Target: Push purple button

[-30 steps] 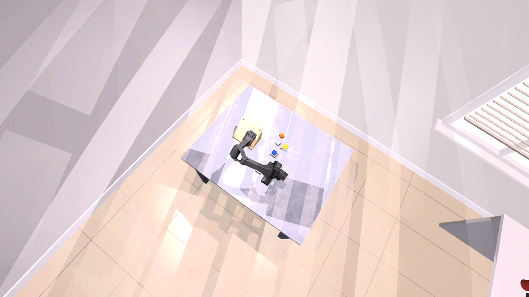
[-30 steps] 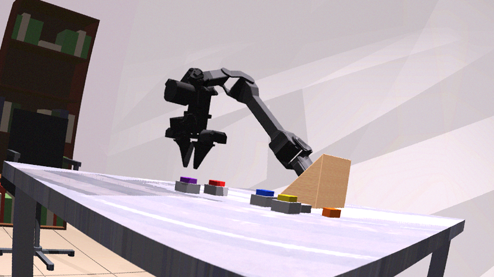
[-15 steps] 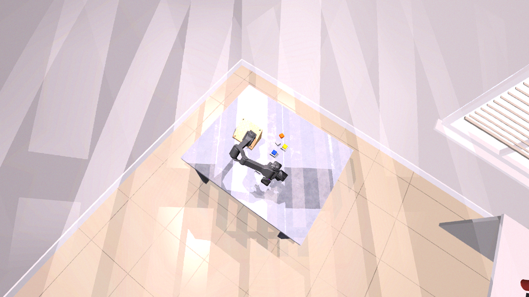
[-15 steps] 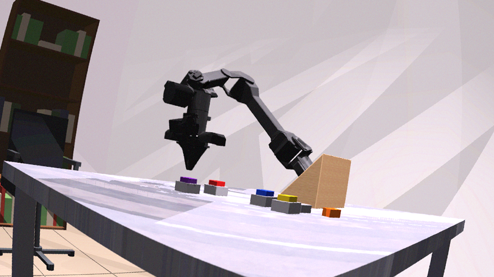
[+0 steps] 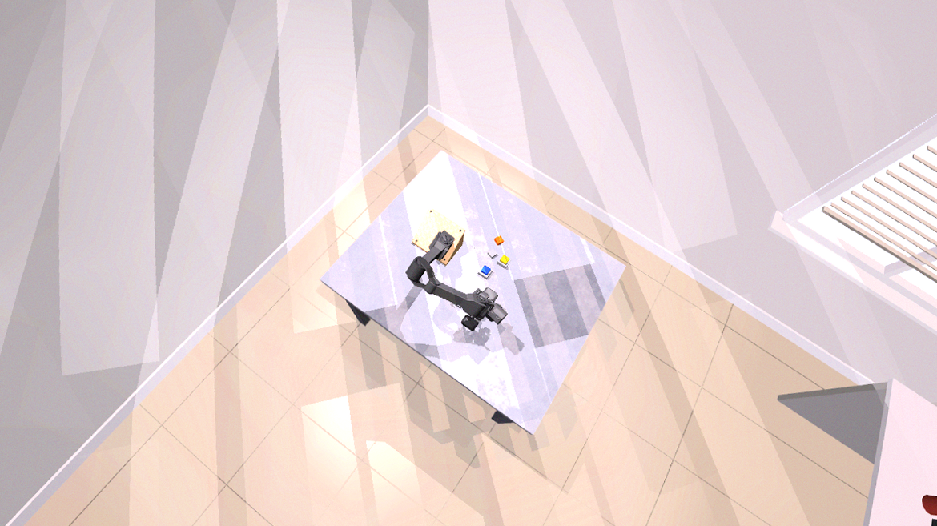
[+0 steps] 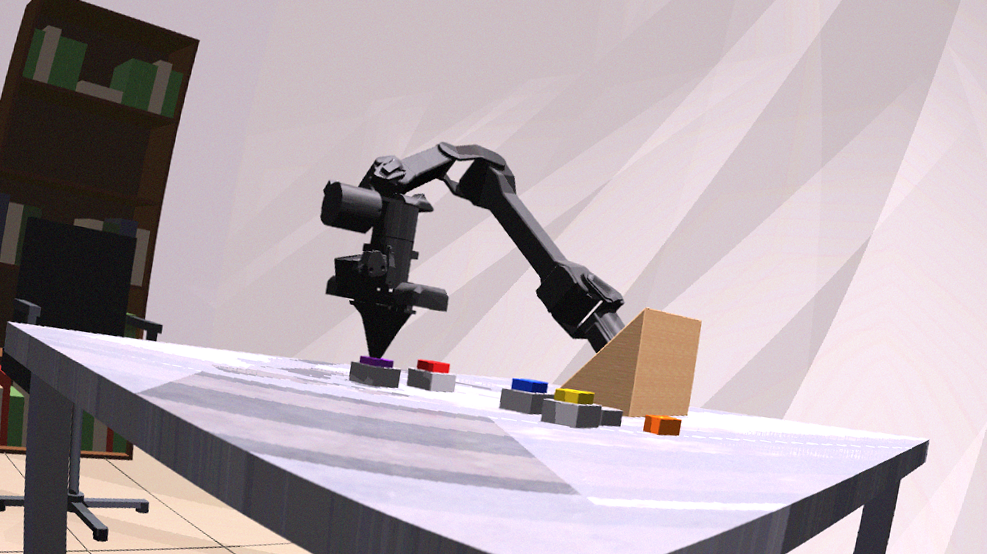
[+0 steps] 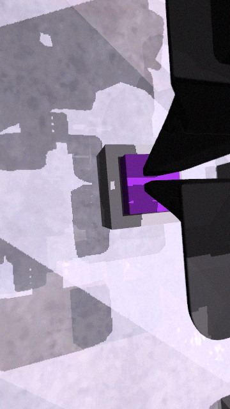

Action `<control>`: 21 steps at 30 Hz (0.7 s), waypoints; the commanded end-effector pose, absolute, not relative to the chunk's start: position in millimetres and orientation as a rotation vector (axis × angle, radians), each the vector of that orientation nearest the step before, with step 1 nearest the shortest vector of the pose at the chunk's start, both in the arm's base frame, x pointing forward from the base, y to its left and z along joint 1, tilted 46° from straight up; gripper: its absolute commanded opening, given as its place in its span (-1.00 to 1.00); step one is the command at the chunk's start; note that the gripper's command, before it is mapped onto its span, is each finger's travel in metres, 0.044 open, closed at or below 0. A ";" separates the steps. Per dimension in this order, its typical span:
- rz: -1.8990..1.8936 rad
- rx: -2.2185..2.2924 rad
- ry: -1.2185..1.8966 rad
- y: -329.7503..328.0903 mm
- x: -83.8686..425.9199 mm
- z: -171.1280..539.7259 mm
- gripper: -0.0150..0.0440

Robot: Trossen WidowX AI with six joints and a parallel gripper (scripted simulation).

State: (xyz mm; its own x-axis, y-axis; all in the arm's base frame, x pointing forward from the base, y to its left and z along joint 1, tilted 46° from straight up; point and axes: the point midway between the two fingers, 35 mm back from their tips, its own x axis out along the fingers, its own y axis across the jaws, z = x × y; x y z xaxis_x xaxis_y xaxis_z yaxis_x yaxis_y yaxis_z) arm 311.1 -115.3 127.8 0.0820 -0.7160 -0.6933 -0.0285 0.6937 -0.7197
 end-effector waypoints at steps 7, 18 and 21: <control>-0.570 -0.672 1.420 -117.7 309.7 123.2 -0.42; -0.570 -0.672 1.420 -117.7 309.7 123.2 -0.42; -0.570 -0.670 1.419 -101.1 308.6 139.2 -0.42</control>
